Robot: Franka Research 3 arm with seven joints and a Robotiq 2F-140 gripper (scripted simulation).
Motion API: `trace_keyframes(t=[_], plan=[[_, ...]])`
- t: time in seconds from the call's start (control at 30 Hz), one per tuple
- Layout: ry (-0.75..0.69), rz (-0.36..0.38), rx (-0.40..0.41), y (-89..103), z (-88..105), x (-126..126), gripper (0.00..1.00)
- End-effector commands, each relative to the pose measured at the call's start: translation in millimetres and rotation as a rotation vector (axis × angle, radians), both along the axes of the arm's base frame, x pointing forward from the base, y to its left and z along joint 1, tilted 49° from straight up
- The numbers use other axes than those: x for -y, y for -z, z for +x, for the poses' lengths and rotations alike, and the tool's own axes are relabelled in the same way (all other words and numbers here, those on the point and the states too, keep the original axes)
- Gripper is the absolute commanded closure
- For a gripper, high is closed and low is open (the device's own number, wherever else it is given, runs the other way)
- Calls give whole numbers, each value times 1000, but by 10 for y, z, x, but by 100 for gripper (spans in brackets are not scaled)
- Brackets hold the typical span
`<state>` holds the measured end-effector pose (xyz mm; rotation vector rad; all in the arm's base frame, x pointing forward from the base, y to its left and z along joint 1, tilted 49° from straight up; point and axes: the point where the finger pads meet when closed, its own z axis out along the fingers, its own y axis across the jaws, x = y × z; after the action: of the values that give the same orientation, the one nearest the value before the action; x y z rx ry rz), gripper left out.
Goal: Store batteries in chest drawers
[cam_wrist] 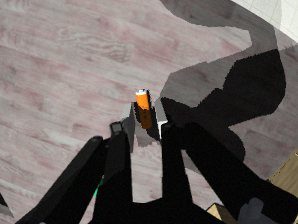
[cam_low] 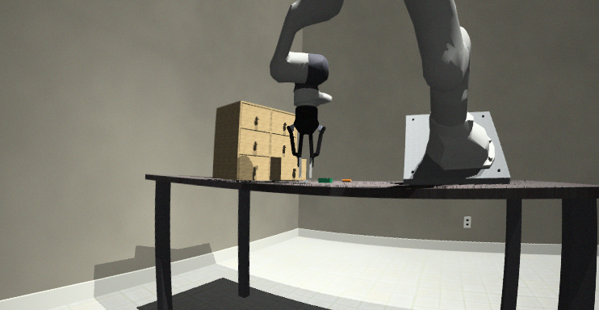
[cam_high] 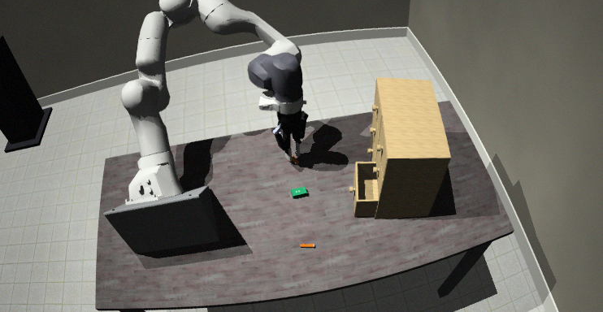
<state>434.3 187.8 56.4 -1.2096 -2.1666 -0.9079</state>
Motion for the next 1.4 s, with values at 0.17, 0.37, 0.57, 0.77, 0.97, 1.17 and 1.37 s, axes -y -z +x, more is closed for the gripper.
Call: trace_keyframes(t=[0.17,0.37,0.57,0.77,0.97,1.17,1.37], plan=[[-2,-1,5,109,-16,-118,83],[-2,-1,5,119,-18,-130,83],[-2,-1,5,119,-18,-130,83],[-2,-1,5,119,-18,-130,83],[-2,-1,5,119,-18,-130,83],[-2,-1,5,119,-18,-130,94],[-2,-1,5,119,-18,-130,94]])
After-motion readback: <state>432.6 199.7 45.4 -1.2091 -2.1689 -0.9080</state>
